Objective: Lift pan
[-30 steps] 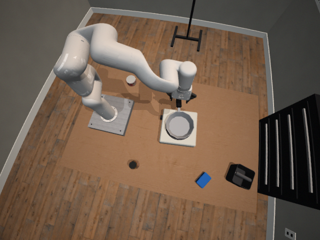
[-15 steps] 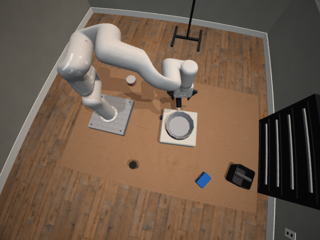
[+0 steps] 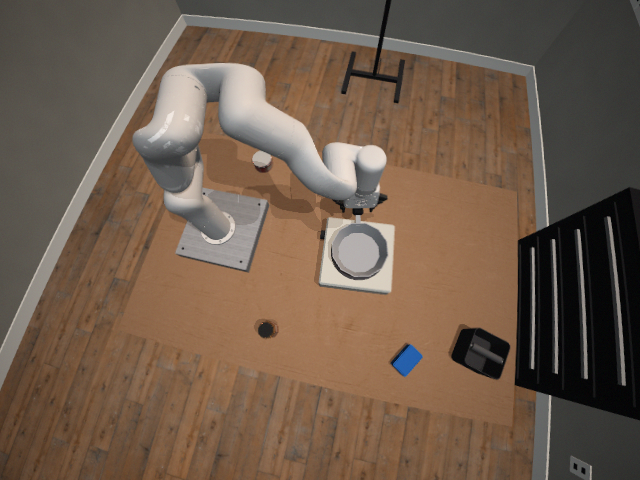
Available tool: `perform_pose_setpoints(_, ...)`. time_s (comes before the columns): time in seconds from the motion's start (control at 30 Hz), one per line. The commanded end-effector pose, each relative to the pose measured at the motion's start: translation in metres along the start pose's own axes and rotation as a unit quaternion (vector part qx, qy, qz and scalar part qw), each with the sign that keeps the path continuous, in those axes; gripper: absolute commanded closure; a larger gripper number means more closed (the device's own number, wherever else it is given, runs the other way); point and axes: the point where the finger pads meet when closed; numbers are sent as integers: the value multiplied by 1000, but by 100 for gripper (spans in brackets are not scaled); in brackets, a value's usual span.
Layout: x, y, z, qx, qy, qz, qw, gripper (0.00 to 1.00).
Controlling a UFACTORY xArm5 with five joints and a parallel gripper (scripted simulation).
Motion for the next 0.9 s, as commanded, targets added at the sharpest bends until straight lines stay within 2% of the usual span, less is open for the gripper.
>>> perform_pose_setpoints(0.0,-13,0,4,0,4,0,1000,0)
perform_pose_setpoints(0.47,-13,0,4,0,4,0,1000,0)
perform_pose_setpoints(0.5,-13,0,4,0,4,0,1000,100)
perform_pose_setpoints(0.87,-13,0,4,0,4,0,1000,100)
Point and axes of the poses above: the point where the finger pads meet when closed, its own x axis back along the fingers, its own z axis across the jaws, y = z × x, and after that the axes turned 2 degrees about x, right-handed
